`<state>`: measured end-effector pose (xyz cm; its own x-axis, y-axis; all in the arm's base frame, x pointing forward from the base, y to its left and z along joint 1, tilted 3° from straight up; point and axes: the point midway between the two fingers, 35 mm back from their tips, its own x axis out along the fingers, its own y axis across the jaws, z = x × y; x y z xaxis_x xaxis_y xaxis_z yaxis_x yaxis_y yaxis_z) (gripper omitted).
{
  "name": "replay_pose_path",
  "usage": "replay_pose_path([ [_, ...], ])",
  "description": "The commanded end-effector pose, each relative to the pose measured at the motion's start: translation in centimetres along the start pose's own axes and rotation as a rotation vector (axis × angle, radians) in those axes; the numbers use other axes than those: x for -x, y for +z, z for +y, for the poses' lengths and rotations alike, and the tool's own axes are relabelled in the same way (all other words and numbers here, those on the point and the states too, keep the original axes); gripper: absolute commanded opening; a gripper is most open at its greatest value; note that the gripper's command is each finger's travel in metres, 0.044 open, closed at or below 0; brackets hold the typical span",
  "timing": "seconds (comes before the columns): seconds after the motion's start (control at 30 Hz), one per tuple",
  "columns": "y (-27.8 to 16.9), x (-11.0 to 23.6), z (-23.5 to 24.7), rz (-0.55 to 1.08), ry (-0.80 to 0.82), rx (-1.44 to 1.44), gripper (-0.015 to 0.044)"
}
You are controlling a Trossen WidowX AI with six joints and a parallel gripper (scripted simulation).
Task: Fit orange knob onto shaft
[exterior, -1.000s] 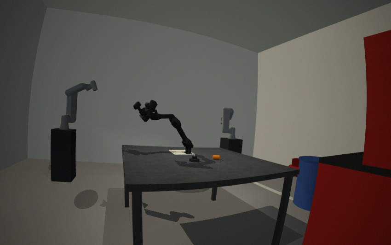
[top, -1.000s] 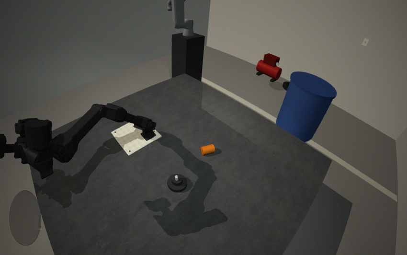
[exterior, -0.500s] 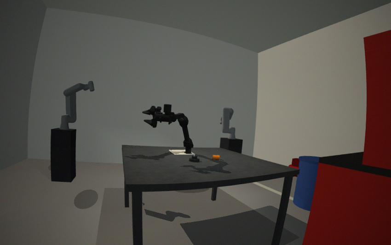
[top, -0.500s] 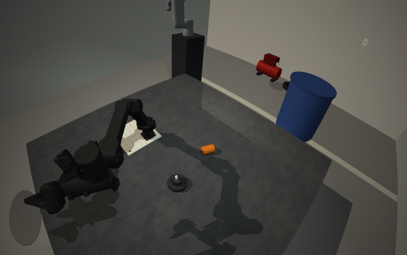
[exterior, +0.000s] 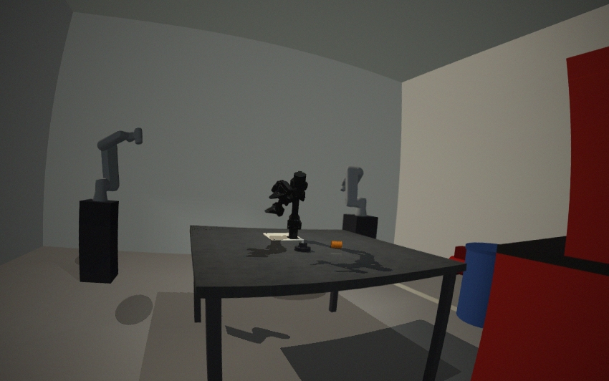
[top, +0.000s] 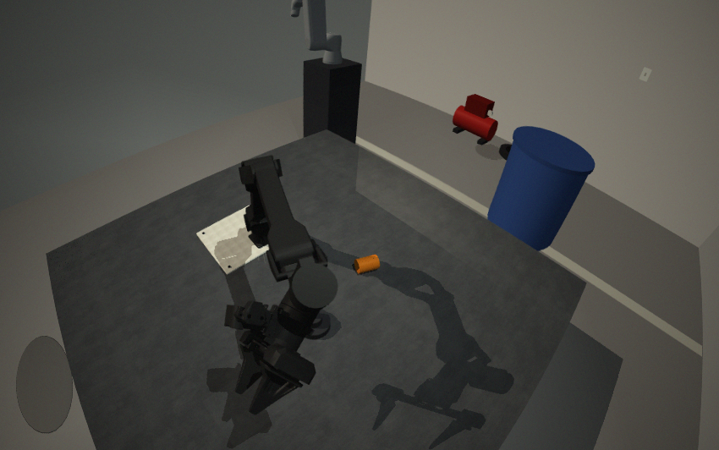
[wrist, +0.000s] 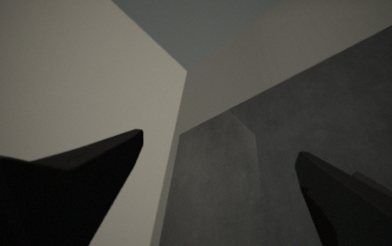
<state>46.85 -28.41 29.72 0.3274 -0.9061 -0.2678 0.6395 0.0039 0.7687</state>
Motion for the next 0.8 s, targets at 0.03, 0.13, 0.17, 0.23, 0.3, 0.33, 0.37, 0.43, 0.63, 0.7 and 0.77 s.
replay_pose_path([
  [0.03,-7.3,5.8,-1.0,0.259,-0.014,-0.022,0.0440],
  [0.13,-10.8,9.6,-2.2,0.396,-0.049,-0.034,0.0440],
  [0.17,-11.8,10.9,-2.7,0.439,-0.064,-0.037,0.0440],
  [0.23,-13.8,13.6,-3.8,0.524,-0.102,-0.042,0.0440],
  [0.3,-15.5,16.4,-5.2,0.603,-0.147,-0.043,0.0440],
  [0.33,-16.2,17.8,-5.9,0.641,-0.173,-0.042,0.0440],
  [0.37,-16.9,19.2,-6.7,0.677,-0.200,-0.041,0.0440],
  [0.43,-18.1,22.1,-8.4,0.743,-0.261,-0.036,0.0440],
  [0.63,-19.5,30.6,-14.4,0.890,-0.483,0.002,0.0440],
  [0.7,-19.4,33.4,-16.6,0.917,-0.569,0.022,0.0440],
  [0.77,-18.8,36.0,-18.9,0.932,-0.658,0.046,0.0440],
])
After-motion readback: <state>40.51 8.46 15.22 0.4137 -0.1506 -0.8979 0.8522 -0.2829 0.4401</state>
